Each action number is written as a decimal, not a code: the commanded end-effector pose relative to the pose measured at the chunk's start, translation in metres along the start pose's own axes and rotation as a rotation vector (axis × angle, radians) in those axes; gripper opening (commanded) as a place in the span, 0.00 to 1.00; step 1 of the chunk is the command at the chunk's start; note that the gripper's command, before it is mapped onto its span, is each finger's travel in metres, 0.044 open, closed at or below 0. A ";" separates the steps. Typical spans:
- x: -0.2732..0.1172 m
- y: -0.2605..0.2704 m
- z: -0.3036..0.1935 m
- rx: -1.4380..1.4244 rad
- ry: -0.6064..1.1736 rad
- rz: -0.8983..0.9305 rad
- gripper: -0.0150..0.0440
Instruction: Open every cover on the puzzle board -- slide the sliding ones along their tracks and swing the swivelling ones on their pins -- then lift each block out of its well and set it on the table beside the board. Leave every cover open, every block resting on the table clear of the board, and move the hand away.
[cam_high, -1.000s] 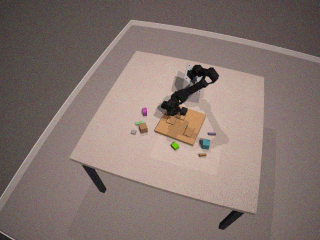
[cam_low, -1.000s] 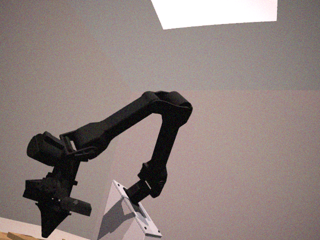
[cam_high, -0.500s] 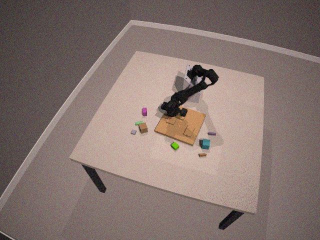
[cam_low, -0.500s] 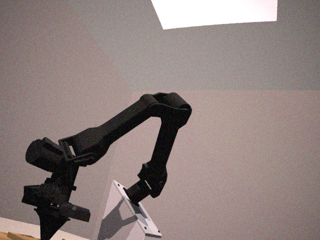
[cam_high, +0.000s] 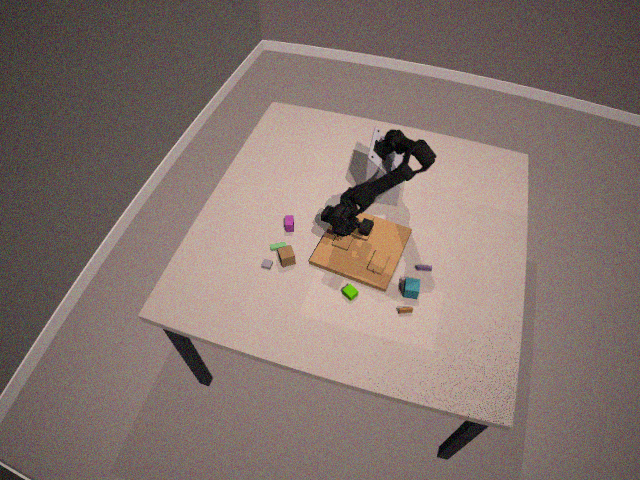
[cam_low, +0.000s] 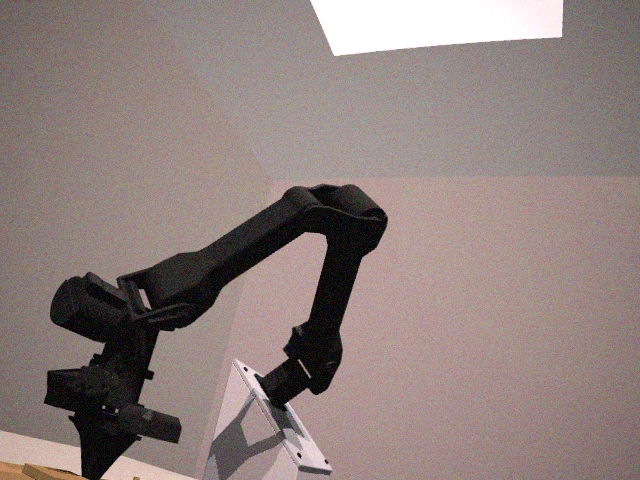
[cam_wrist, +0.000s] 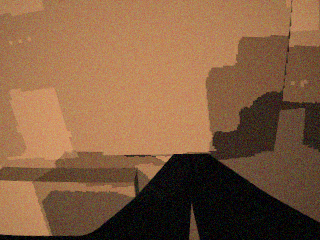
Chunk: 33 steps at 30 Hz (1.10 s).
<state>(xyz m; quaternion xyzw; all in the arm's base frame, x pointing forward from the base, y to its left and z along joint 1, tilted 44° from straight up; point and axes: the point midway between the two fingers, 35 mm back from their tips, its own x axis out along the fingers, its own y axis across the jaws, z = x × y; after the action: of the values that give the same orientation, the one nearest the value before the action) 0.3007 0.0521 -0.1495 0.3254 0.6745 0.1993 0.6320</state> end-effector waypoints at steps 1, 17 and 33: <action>0.000 0.001 0.007 0.002 -0.004 0.005 0.25; 0.000 0.001 0.023 0.001 -0.005 0.005 0.25; 0.000 0.001 0.040 0.000 -0.005 0.005 0.25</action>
<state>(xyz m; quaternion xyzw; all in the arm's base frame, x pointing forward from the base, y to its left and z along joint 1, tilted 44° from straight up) 0.3339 0.0475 -0.1538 0.3253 0.6737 0.1998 0.6328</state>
